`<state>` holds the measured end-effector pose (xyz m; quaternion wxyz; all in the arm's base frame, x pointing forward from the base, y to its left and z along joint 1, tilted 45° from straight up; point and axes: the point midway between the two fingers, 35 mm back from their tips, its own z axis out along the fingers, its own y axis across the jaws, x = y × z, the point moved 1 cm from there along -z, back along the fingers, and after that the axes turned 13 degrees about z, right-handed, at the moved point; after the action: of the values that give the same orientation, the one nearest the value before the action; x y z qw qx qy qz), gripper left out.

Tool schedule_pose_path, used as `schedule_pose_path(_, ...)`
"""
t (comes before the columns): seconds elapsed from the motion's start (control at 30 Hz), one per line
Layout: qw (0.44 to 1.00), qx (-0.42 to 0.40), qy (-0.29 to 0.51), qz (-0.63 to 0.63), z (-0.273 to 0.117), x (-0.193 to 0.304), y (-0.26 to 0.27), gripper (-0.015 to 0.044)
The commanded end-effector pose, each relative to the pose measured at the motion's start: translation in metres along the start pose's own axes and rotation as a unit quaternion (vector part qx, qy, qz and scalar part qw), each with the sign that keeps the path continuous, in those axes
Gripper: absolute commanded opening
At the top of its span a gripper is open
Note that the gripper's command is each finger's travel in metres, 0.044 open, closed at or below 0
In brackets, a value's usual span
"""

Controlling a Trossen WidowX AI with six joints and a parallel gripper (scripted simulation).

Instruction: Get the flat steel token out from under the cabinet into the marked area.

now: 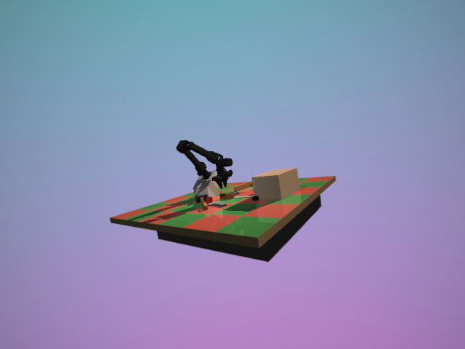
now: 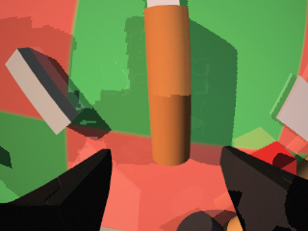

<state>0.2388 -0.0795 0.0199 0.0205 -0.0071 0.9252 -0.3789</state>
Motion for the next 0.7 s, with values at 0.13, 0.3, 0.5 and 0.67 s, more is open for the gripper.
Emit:
schedule_pose_path(0.13, 1.0, 0.003, 0.001, -0.023, 0.023, -0.001, -0.007, 0.027)
schedule_pose_path(0.3, 1.0, 0.003, 0.001, -0.023, 0.024, -0.001, -0.007, 0.027)
schedule_pose_path(0.5, 1.0, 0.003, 0.001, -0.023, 0.028, -0.001, -0.007, 0.027)
schedule_pose_path(0.67, 1.0, 0.002, 0.001, -0.023, 0.036, -0.001, -0.007, 0.027)
